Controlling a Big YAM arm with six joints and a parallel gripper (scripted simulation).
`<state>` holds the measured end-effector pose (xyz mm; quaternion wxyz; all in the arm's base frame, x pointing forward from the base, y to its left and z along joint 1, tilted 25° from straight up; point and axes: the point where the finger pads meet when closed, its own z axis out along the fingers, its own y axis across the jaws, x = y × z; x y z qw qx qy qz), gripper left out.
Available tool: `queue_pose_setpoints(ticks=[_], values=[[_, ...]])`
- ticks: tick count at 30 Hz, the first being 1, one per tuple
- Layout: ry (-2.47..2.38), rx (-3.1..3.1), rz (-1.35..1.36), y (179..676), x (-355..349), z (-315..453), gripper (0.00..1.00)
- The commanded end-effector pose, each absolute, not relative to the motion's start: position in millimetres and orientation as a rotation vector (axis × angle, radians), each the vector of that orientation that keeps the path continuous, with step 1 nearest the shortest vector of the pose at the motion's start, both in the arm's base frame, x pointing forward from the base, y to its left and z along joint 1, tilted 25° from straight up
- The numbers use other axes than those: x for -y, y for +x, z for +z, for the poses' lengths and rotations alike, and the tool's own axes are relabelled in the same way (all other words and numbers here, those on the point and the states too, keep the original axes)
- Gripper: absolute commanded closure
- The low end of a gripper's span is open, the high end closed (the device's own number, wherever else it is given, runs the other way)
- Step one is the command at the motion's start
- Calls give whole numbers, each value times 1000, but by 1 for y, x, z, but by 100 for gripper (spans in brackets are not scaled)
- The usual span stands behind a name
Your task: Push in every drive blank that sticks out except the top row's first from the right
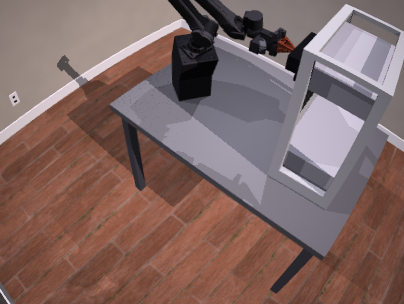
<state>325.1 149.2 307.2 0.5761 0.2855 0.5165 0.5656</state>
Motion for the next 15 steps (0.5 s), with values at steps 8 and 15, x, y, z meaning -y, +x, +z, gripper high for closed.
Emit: queue_pose_setpoints(ticks=[8,15], values=[[660,-1120,1394,334,-157,344,100],[659,-1117,1396,333,-156,345,100]])
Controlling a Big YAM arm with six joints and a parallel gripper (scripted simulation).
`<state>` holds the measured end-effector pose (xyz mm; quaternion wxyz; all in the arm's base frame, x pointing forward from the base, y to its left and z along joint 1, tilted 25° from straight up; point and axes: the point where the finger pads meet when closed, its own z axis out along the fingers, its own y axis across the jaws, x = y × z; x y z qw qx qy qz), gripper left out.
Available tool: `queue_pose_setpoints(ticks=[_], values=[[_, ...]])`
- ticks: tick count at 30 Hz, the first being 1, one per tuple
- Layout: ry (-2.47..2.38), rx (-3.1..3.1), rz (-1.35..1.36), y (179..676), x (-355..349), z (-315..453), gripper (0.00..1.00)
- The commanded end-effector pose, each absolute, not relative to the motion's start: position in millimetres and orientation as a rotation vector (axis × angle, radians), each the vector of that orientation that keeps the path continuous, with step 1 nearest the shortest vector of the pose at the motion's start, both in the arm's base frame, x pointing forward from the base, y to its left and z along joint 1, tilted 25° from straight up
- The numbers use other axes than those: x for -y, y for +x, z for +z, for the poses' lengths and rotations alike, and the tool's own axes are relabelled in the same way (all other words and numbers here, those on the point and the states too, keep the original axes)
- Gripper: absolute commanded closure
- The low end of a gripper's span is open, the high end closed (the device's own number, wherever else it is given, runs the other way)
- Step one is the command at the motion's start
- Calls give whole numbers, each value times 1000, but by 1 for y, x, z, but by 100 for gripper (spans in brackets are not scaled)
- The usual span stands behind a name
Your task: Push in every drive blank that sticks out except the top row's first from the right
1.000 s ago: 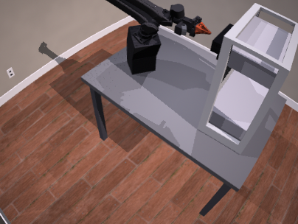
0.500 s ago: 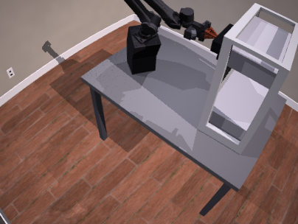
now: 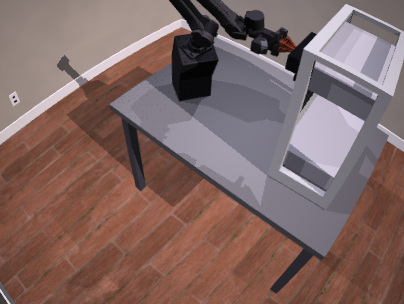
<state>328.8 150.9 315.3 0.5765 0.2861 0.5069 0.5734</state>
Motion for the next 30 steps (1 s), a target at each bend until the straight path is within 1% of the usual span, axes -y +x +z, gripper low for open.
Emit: queue_pose_setpoints(ticks=[1,30], values=[[659,-1118,1396,333,-156,345,100],[665,-1114,1382,339,-153,347,100]])
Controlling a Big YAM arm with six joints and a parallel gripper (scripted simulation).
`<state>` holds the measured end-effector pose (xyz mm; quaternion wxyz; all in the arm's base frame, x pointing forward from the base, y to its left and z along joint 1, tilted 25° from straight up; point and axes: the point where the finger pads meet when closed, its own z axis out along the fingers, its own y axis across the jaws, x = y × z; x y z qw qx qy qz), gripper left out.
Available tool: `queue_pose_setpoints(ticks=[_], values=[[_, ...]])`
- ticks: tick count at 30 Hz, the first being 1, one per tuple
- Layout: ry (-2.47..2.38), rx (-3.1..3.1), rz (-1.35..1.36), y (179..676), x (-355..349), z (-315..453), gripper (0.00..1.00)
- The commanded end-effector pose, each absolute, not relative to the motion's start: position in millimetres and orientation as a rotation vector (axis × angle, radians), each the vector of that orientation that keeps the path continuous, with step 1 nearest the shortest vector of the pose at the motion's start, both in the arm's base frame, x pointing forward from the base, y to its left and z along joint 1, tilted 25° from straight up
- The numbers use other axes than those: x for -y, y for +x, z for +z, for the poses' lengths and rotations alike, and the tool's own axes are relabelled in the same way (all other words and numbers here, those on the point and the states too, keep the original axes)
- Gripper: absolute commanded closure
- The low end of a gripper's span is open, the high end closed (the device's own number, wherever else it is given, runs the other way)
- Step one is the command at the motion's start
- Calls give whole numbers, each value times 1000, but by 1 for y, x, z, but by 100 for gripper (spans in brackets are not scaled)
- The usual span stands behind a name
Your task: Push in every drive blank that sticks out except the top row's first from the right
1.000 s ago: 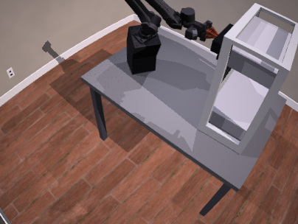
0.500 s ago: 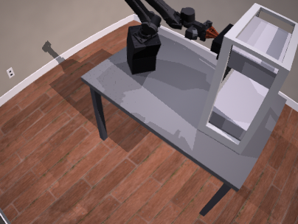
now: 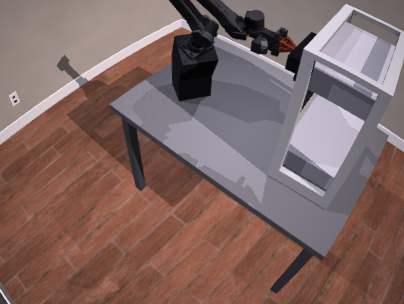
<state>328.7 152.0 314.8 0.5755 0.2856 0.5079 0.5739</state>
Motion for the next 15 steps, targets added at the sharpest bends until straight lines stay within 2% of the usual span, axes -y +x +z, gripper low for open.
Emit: queue_pose_setpoints(ticks=[1,15], values=[[665,-1114,1382,341,-154,347,100],[671,-1129,1372,360,-158,350,100]])
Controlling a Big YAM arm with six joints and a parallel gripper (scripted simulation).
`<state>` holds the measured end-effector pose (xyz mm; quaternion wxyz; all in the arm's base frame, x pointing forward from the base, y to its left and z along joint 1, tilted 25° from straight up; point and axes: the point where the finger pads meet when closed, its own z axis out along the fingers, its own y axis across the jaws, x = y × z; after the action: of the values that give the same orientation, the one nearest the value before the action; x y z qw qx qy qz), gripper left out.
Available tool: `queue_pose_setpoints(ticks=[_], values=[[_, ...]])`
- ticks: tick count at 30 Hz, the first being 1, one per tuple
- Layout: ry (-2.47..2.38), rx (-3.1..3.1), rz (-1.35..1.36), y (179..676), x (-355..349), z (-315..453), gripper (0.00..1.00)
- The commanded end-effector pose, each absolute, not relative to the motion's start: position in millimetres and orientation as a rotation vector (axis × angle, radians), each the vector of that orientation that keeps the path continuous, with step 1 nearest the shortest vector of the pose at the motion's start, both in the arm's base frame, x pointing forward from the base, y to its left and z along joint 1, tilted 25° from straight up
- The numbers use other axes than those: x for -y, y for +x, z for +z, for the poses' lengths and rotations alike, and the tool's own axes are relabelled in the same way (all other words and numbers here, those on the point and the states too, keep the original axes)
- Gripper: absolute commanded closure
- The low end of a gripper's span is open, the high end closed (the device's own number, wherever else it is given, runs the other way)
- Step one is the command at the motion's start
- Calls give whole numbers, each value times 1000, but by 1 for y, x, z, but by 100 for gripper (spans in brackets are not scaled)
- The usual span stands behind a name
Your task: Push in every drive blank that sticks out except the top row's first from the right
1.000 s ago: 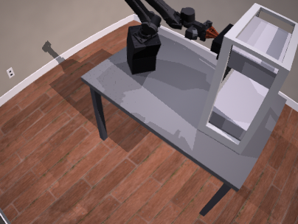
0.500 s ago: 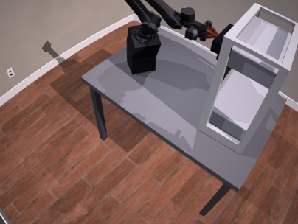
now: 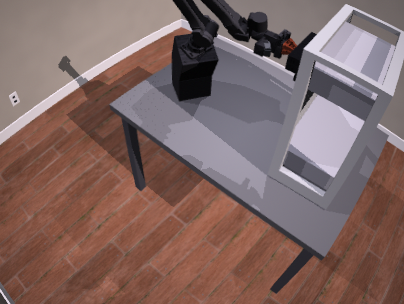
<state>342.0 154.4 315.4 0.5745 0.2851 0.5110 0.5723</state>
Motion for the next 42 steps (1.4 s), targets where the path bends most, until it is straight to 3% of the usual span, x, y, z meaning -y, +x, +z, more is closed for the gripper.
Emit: queue_pose_setpoints(ticks=[1,42], values=[[671,-1129,1372,360,-158,350,100],[673,-1148,1365,381,-166,359,100]])
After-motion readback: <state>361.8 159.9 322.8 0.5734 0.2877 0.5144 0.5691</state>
